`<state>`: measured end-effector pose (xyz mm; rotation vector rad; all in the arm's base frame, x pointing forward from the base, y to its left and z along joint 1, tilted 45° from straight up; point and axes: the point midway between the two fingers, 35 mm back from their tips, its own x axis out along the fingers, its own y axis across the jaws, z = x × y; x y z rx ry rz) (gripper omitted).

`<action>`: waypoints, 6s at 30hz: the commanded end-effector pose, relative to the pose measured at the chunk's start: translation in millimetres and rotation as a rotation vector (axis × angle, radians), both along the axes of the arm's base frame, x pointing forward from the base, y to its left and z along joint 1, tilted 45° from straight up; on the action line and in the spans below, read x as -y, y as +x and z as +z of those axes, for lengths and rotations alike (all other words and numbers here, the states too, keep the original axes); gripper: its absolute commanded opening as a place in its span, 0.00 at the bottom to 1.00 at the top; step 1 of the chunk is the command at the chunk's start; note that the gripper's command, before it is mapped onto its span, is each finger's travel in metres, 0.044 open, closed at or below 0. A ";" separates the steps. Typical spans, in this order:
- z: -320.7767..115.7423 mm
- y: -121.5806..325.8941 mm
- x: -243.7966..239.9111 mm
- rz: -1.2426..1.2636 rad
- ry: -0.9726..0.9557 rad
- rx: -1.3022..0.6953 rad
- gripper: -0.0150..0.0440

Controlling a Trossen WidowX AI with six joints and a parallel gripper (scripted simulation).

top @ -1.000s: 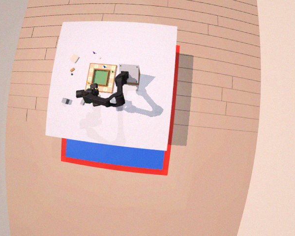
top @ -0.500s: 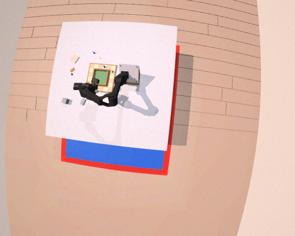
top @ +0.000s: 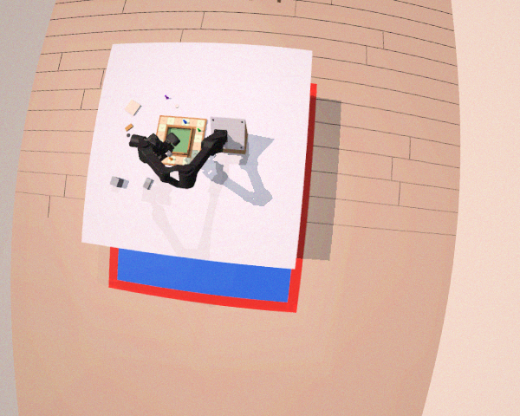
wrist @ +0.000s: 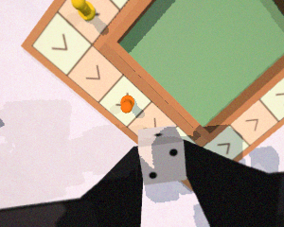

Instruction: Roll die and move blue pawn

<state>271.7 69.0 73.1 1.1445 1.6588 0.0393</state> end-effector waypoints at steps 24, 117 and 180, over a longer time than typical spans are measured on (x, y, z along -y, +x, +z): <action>-86.7 1.6 58.5 -0.619 0.043 -0.602 0.25; -99.5 -4.2 88.3 -0.282 -0.051 -0.305 0.69; -206.0 -24.6 95.4 0.721 -0.014 0.685 0.59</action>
